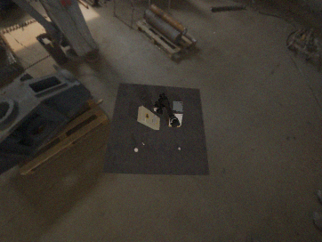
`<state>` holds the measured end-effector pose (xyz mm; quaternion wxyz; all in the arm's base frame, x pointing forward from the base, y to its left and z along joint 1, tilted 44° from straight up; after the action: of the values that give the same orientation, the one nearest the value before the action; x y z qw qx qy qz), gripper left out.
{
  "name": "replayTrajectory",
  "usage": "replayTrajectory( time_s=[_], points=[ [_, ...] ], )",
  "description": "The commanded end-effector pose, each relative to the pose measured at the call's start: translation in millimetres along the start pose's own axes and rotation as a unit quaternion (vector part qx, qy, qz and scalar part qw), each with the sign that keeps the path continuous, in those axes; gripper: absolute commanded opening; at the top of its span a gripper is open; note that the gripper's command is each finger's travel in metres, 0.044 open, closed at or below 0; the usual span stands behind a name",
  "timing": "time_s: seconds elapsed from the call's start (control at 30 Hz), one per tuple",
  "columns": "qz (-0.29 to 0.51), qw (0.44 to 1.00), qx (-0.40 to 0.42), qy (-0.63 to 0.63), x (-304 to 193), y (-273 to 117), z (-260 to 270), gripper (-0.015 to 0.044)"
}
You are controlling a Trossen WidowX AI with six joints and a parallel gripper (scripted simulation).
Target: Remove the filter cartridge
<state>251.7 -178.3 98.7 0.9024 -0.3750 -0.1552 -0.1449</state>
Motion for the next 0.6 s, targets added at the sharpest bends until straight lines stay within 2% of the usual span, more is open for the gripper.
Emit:
replayTrajectory(
  time_s=[0.0,0.3,0.57],
  points=[
    [0.006,0.999,-0.025,0.037,-6,-6,-10,0.0],
    [0.025,0.969,-0.127,0.212,-44,-26,-62,0.0],
    [0.02,0.903,-0.22,0.368,-83,-47,-103,0.0]
  ],
)
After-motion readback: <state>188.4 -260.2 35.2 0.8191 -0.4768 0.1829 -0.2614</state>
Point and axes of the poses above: the point midway between the two fingers, 35 mm back from their tips, its own y axis out along the fingers, its own z axis across the jaws, x = y × z, the point moved 5 cm from there along -y, back along the fingers, and after that the axes turned 4 degrees about -y, right-handed, at the moved point
